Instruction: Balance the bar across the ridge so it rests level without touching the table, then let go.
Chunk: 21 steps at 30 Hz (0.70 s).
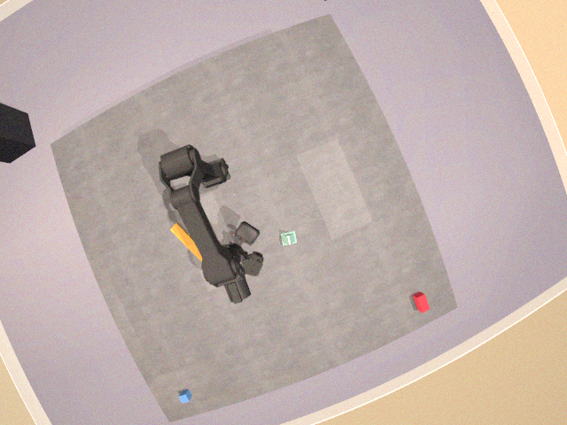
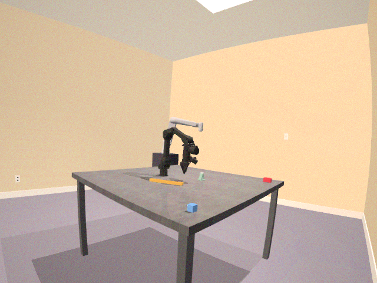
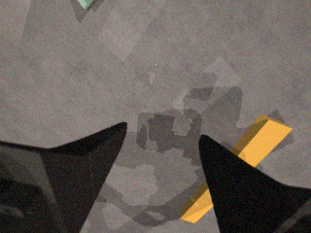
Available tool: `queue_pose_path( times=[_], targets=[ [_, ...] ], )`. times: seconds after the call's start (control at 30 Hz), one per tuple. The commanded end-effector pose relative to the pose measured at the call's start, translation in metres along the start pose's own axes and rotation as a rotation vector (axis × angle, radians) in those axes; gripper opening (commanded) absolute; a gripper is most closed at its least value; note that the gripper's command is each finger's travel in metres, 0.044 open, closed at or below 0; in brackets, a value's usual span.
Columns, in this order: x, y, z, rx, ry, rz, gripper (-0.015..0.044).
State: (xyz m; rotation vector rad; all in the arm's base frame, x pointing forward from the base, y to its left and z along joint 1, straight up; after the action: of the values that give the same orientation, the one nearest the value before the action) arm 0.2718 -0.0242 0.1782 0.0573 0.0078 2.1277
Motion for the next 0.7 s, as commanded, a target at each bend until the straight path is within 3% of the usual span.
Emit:
queue_pose_path(
  times=[0.0,0.67],
  targets=[
    [-0.017,0.007,0.003,-0.01,0.012,-0.018,0.0315],
    [-0.083,0.059,0.009,-0.047,0.042,-0.117,0.0315]
  ],
)
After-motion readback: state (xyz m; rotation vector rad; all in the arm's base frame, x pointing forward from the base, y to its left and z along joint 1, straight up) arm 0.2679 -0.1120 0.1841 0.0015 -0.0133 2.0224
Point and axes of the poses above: the point midway between the two fingers, 35 mm back from their tips, its own z axis back along the fingers, its own x axis across the jaws, y = z × x, the point moved 7 cm from there along z, back along the fingers, and after that the axes turned 1 degree about -z, right-handed, at the moved point
